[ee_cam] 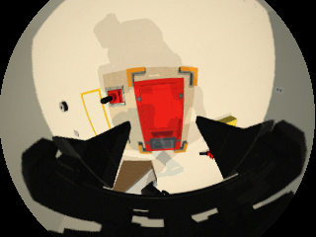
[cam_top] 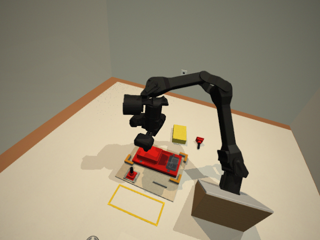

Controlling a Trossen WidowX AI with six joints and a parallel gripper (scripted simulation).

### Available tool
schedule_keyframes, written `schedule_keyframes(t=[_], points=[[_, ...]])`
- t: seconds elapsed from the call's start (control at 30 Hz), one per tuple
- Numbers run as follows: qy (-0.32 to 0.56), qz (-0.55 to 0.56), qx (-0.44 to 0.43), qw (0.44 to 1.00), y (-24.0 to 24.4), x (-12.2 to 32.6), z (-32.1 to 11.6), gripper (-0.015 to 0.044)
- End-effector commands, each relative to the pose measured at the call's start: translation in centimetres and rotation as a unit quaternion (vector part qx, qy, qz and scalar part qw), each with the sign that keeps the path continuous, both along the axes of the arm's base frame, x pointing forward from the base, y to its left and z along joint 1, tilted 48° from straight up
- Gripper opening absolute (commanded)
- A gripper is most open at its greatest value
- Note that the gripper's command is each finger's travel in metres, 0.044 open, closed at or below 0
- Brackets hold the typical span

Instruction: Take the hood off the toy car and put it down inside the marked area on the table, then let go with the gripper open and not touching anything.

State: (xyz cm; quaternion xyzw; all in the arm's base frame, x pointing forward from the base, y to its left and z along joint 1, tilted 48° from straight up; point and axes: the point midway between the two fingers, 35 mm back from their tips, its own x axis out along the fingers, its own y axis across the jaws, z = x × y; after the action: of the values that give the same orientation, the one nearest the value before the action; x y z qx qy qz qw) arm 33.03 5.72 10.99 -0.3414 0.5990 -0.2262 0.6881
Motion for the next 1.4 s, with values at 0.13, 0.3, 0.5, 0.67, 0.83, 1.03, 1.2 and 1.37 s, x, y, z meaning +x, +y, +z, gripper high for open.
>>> schedule_keyframes(t=[0.13, 0.3, 0.5, 0.67, 0.83, 1.03, 1.2, 1.37], points=[[0.003, 0.002, -0.003, 1.000, -0.5, 0.1, -0.6, 0.0440], [0.003, 0.002, -0.003, 1.000, -0.7, 0.2, -0.9, 0.0440], [0.003, 0.002, -0.003, 1.000, -1.1, 0.3, -1.2, 0.0440], [0.003, 0.002, -0.003, 1.000, -1.3, 0.4, -1.4, 0.0440], [0.003, 0.002, -0.003, 1.000, -1.6, 0.4, -1.7, 0.0440], [0.003, 0.002, -0.003, 1.000, -1.9, 0.5, -2.0, 0.0440], [0.003, 0.002, -0.003, 1.000, -2.2, 0.5, -2.2, 0.0440], [0.003, 0.002, -0.003, 1.000, -2.5, 0.6, -2.5, 0.0440]])
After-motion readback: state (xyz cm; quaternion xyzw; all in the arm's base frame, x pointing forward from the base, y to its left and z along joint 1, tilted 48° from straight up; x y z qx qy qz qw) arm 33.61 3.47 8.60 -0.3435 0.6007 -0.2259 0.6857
